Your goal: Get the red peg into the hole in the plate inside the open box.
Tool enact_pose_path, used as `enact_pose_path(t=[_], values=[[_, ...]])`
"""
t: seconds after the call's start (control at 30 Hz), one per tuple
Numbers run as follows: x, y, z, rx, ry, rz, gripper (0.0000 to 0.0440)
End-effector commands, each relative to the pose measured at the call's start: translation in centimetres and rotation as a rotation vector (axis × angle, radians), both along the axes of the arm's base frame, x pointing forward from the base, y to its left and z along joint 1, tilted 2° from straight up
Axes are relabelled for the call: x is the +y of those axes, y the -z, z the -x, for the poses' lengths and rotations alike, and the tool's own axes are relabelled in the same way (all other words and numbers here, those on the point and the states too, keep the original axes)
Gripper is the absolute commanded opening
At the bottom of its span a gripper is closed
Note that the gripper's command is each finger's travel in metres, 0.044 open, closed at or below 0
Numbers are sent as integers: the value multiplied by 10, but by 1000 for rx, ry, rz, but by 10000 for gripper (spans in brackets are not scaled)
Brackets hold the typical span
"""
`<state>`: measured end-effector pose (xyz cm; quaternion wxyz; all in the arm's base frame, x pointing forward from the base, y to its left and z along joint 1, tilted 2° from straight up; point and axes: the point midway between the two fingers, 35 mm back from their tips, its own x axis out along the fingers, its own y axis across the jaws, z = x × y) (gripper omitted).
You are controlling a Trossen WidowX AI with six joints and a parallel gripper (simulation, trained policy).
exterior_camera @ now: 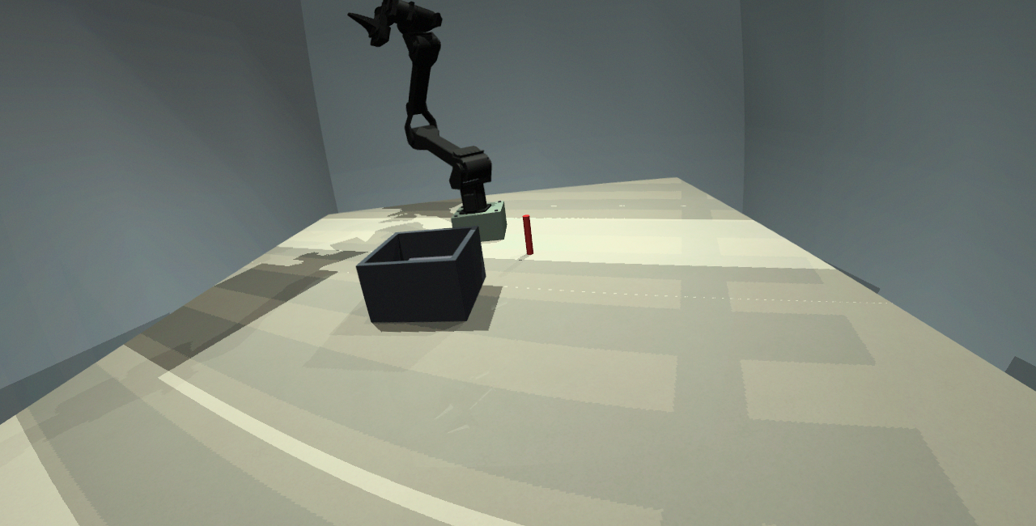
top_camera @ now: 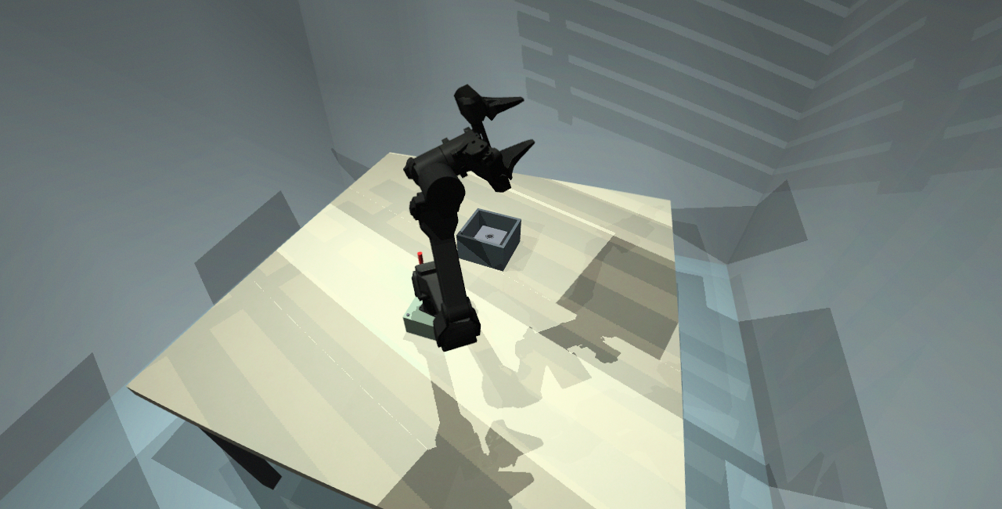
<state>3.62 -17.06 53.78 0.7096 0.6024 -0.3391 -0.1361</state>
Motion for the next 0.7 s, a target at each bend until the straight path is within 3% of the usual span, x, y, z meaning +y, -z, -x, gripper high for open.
enact_pose_path(t=[0.0, 0.07, 0.33, 0.67], values=[[5, -2, -4, 4, -5, 25, 419], [18, -5, -16, 16, -25, 80, 440], [98, -4, -76, 78, -202, 292, 440], [203, 35, -132, 198, -430, 528, 440]])
